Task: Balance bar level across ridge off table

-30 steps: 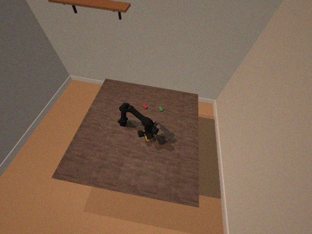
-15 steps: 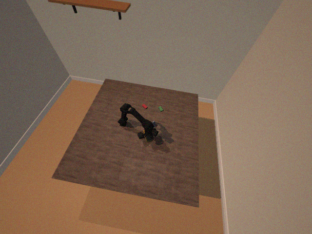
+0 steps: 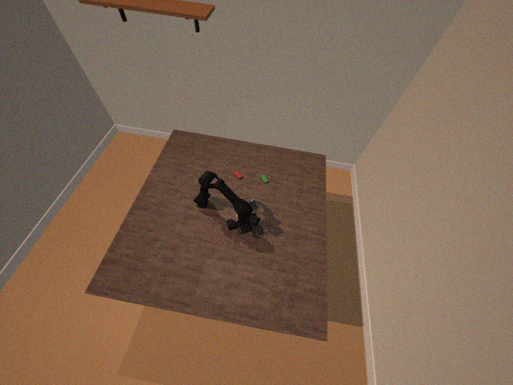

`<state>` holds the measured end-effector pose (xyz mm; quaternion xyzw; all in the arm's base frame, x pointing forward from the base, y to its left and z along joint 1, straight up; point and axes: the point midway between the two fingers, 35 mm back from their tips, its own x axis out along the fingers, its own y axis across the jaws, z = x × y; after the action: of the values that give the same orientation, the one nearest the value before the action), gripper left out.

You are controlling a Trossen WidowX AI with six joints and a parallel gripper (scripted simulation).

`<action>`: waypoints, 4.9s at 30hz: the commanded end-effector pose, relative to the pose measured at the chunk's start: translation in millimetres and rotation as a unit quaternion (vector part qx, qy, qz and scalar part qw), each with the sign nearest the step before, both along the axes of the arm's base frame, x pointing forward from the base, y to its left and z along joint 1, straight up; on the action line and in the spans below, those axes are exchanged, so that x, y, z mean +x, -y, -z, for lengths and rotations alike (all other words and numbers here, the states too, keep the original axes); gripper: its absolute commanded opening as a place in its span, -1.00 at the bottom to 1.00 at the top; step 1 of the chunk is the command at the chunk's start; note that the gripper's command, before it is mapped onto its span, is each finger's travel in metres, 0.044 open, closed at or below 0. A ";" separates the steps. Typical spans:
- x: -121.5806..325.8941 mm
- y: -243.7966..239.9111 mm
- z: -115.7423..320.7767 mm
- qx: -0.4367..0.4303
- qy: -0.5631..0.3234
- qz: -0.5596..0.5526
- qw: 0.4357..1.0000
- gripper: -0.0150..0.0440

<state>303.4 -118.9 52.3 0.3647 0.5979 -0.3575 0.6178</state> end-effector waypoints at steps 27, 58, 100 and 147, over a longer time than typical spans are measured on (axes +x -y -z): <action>0.0 0.0 1.4 0.000 -0.001 0.000 1.000 -0.32; 3.0 1.7 -77.5 -0.002 0.000 -0.002 1.000 -0.49; 34.9 -88.5 -116.5 -0.003 0.000 -0.133 0.991 -0.49; 53.3 -162.3 -79.6 -0.002 0.002 -0.220 0.976 -0.49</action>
<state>356.4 43.9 136.5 0.2231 0.6632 -0.2114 0.6824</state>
